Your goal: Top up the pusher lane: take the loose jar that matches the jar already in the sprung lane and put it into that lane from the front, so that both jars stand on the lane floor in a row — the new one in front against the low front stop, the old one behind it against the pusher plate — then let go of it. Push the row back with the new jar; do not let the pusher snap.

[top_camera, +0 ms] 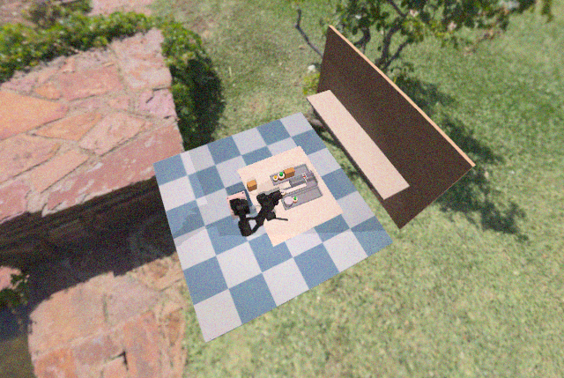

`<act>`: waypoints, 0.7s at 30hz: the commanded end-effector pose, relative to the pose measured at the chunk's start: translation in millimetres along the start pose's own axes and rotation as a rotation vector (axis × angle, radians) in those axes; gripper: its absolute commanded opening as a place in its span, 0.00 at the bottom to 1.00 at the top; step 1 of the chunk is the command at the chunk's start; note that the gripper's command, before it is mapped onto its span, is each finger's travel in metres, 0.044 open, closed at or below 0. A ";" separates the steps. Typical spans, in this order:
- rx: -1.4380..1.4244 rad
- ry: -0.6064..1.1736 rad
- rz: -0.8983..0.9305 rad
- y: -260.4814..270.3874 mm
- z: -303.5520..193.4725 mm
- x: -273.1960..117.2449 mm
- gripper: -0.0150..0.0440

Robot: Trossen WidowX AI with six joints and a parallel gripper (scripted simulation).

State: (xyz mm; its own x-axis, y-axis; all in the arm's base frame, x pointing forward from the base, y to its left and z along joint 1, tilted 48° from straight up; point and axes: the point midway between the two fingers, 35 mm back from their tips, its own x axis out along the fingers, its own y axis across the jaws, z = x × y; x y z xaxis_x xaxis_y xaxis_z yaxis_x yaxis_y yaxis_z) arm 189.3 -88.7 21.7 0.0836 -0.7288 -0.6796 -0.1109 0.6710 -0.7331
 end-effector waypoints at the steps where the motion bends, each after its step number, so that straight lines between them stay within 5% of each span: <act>1: -0.007 0.007 -0.005 0.1 -3.1 8.1 1.00; 6: -0.008 0.008 -0.007 -0.4 -3.7 13.4 1.00; 16: -0.008 0.008 -0.007 -0.4 -3.7 13.4 0.56; 21: -0.008 0.008 -0.007 -0.4 -3.7 13.4 0.50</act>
State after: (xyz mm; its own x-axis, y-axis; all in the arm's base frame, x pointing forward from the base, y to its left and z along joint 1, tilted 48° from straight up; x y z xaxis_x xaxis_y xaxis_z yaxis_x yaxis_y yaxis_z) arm 187.5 -98.6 13.1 0.0782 -0.7316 -0.6772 -0.1142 0.6683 -0.7351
